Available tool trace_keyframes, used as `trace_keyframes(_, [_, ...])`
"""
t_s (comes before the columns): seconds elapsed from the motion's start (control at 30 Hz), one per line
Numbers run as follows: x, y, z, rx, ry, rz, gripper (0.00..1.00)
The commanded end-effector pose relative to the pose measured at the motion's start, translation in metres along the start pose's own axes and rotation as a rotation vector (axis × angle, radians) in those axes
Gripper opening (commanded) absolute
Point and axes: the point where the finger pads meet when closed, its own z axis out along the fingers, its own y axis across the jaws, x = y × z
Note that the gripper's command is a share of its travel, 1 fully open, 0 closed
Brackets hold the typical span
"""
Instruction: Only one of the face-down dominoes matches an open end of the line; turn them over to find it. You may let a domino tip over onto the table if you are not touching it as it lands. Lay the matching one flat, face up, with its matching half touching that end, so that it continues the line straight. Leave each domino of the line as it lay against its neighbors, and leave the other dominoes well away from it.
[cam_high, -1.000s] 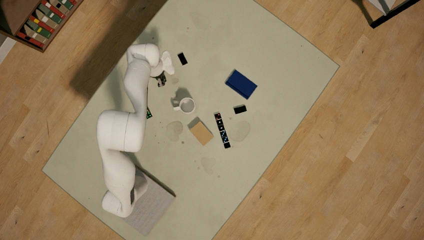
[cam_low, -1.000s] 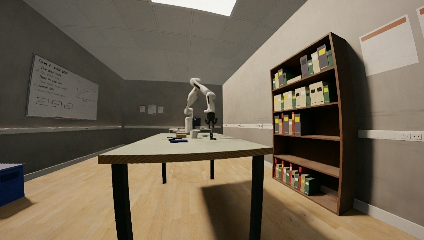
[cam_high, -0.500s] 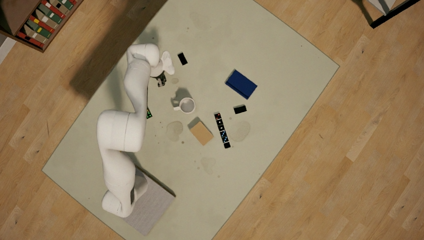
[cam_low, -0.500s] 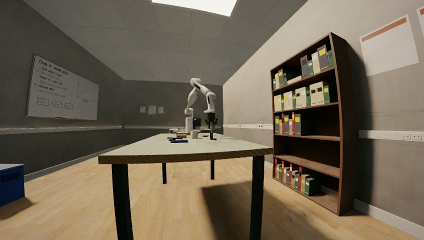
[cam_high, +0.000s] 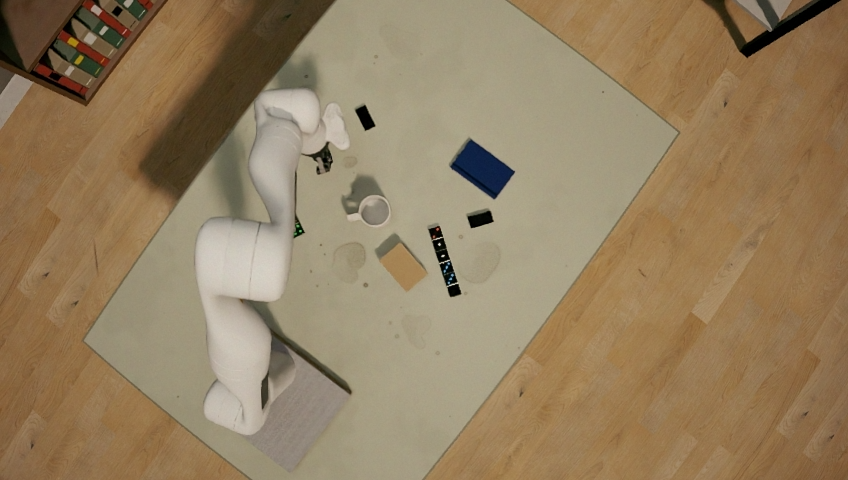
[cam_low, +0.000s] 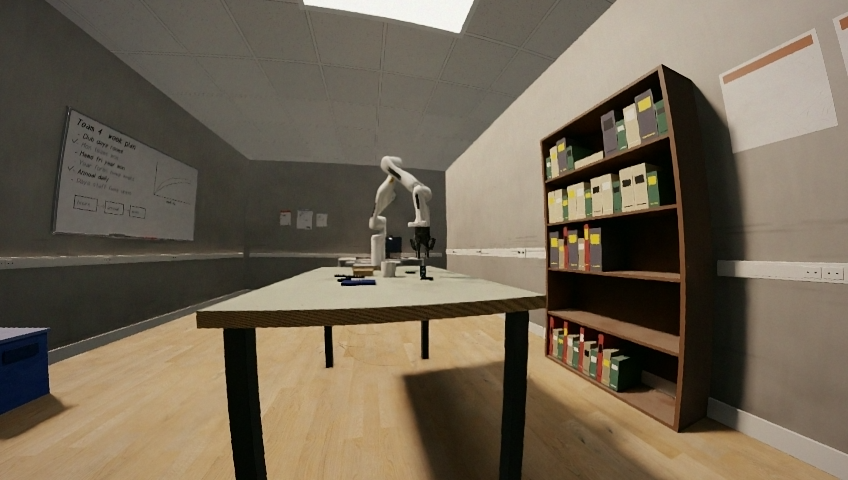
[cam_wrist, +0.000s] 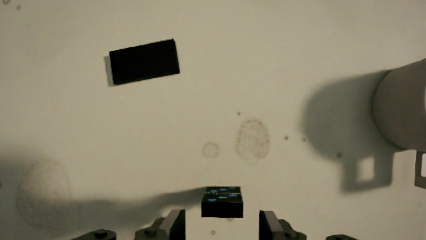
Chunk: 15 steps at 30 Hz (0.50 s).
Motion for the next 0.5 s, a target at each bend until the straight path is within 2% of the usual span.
trace_keyframes(0.0, [0.000,-0.001,0.001,0.002,0.001,0.000,0.49])
trace_keyframes(0.47, [0.001,-0.001,0.012,0.002,0.001,0.000,0.49])
